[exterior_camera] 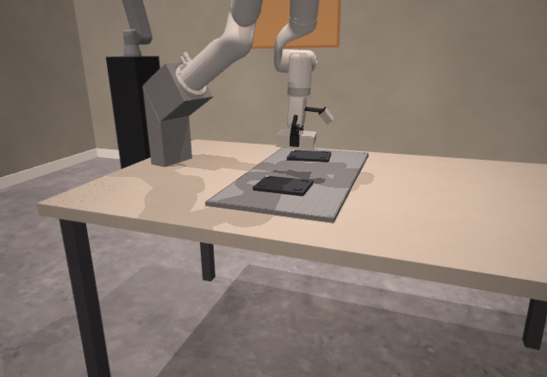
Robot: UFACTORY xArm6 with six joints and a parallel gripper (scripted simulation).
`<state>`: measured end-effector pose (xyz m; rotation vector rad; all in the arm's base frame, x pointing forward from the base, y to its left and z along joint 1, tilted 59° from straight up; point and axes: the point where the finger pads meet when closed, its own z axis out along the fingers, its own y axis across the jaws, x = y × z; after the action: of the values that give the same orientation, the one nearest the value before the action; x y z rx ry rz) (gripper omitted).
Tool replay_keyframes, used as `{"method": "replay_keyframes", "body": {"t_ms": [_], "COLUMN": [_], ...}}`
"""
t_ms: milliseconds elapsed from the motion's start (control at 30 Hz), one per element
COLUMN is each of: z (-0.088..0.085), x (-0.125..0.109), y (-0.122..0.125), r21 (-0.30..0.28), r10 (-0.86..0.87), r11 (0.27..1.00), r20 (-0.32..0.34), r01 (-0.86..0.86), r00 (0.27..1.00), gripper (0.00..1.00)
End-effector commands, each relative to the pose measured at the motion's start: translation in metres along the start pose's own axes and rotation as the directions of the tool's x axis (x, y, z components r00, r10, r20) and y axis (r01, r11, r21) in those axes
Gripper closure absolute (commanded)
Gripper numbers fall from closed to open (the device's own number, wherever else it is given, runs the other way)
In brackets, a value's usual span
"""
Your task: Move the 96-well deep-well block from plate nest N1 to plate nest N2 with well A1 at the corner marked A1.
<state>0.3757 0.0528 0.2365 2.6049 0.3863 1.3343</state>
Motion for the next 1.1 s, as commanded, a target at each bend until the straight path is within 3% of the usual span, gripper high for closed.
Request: {"method": "replay_keyframes", "body": {"t_ms": [0,1067], "z": [0.002,0.006], "x": [0.000,0.008], "y": [-0.017,-0.110], "r21": [-0.050,-0.050], "r10": [0.009,0.009], "r11": [0.999,0.999], "r20": [-0.056,-0.056], "r01": [-0.012,-0.012], "r00": [0.998,0.998], "gripper": [1.00,1.00]}}
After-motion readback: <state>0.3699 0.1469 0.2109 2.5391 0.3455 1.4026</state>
